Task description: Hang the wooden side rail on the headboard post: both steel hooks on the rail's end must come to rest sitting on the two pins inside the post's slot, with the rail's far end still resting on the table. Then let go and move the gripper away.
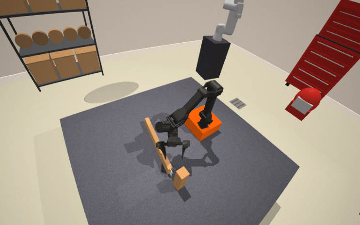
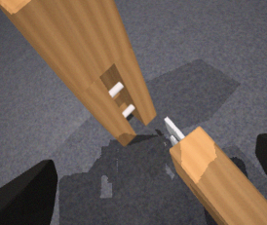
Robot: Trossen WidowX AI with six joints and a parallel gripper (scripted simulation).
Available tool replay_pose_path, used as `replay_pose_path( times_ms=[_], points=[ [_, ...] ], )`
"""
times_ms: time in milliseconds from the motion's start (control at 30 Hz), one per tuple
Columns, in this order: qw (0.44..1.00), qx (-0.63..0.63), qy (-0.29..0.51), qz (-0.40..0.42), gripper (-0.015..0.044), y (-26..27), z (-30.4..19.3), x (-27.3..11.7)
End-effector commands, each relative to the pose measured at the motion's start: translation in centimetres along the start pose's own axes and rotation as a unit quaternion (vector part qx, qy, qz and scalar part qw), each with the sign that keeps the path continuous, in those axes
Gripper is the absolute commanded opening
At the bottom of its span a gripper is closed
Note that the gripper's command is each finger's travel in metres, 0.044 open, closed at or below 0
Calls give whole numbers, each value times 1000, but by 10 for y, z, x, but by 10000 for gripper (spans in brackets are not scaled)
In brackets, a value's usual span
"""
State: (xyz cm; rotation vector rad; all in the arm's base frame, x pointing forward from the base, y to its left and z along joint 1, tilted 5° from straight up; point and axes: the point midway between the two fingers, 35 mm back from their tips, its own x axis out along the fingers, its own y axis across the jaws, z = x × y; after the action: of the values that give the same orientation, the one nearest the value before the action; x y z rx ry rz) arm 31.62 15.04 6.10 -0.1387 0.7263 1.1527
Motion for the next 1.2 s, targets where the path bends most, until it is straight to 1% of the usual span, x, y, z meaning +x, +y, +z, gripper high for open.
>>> replay_pose_path(
  times_ms=[0, 100, 200, 300, 433, 600, 800, 1067, 1100, 1167],
  points=[
    [989, 139, 38, -22, 440, -9, 3, 3],
    [967, 244, 63, -43, 440, -15, 4, 4],
    [932, 345, 85, -70, 440, -20, 4, 5],
    [886, 440, 102, -102, 440, -24, 5, 4],
    [810, 555, 117, -149, 440, -29, 5, 2],
    [694, 676, 119, -216, 440, -33, 6, -2],
    [534, 785, 97, -300, 440, -37, 8, -9],
    [303, 863, 23, -404, 440, -39, 13, -24],
    [279, 867, 12, -413, 440, -39, 13, -26],
    [260, 869, 4, -420, 440, -39, 14, -28]
  ],
)
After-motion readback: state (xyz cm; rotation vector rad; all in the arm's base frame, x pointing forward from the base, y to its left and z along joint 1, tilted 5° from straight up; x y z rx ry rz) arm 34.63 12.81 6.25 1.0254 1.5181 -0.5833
